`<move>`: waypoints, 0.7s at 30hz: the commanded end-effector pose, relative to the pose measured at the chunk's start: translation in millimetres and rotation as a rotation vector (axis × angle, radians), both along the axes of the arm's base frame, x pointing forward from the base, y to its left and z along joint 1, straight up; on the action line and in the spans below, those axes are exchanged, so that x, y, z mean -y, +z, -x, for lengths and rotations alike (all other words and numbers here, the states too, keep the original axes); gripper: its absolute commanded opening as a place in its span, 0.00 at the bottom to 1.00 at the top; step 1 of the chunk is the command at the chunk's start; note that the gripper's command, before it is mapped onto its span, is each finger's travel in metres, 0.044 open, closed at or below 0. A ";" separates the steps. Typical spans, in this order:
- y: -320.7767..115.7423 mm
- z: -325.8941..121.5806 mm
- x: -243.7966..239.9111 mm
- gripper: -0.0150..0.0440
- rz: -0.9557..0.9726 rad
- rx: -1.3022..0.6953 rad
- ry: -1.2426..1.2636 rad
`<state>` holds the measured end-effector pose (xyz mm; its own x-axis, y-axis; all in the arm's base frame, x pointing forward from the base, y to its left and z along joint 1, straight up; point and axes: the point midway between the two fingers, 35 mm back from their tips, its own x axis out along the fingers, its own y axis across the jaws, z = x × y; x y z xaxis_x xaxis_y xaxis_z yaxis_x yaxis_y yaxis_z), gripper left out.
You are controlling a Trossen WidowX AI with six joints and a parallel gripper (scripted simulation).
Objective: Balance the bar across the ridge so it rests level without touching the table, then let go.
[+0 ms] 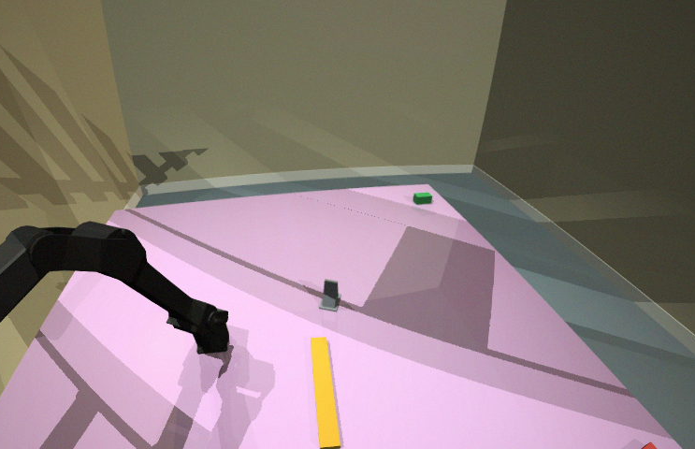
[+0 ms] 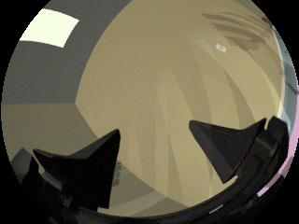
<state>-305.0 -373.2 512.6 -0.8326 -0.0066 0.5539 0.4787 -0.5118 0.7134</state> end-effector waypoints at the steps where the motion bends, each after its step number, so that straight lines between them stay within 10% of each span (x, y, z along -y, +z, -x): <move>1: -0.3 -0.8 1.4 0.89 -0.009 0.001 0.001; 21: -66.5 -132.0 130.4 0.79 -0.998 -0.134 0.155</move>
<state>-193.1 -491.9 457.0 -0.7498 -0.5518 0.3652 0.6062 -0.7940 0.0448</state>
